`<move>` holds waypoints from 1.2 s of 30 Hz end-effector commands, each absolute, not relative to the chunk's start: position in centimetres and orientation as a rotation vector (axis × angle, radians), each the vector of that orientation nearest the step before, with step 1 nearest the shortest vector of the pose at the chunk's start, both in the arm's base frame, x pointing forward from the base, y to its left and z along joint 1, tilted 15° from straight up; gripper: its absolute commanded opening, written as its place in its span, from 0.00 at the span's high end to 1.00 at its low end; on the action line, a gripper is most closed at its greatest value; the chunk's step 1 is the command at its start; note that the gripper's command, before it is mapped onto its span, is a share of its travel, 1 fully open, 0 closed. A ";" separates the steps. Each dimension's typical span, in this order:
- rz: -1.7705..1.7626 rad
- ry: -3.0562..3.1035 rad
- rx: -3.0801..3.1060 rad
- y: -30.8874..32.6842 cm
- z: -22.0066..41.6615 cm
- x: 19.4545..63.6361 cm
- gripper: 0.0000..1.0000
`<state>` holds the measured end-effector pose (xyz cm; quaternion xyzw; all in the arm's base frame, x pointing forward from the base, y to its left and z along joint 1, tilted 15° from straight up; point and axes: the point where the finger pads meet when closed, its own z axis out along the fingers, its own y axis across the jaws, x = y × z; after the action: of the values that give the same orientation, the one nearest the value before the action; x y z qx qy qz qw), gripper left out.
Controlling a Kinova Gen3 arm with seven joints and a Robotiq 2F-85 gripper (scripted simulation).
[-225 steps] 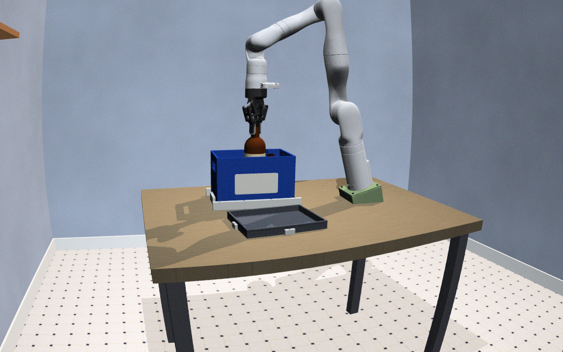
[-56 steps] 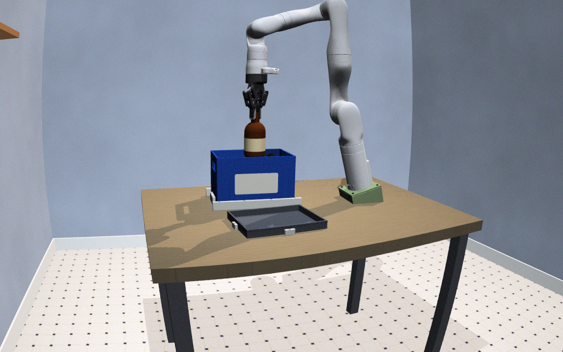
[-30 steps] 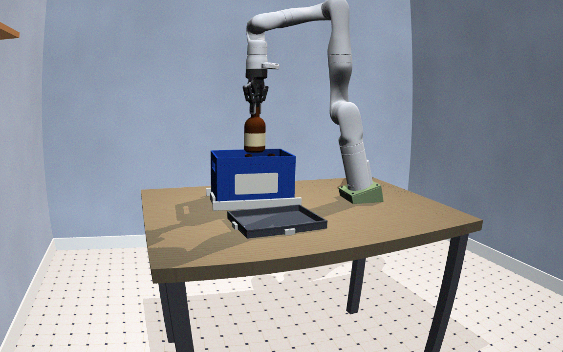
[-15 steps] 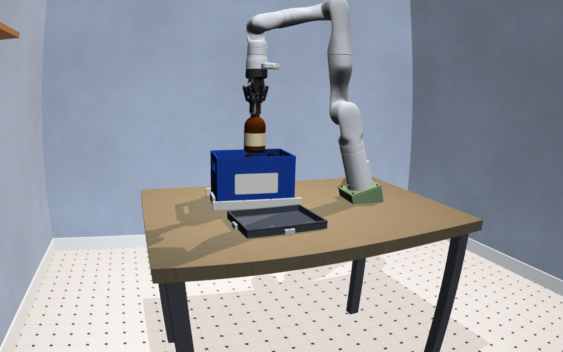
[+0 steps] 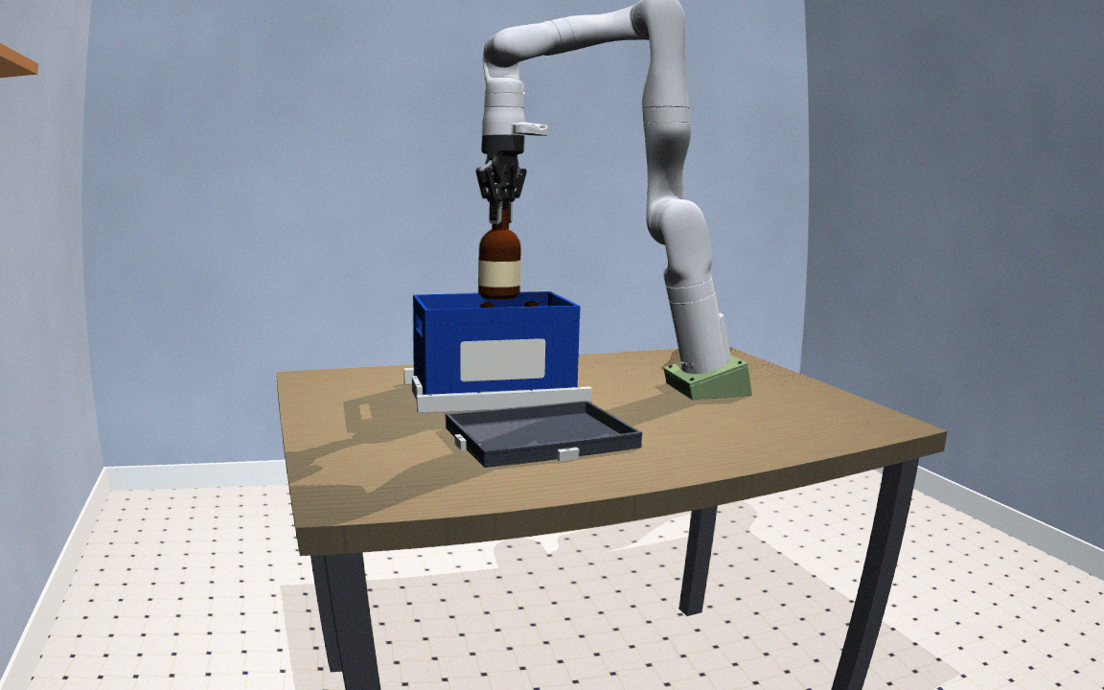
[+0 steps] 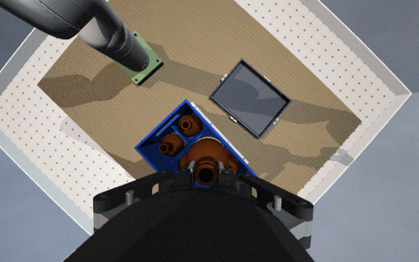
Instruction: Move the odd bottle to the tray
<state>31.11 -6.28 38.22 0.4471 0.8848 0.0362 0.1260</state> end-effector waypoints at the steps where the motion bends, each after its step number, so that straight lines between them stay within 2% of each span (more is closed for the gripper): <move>1: 0.106 2.575 1.301 -6.3 38.3 31.1 1.00; 36: 0.106 2.575 1.301 -5.4 38.2 31.2 1.00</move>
<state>31.18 -5.52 38.19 0.4481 0.8843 0.0361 0.1259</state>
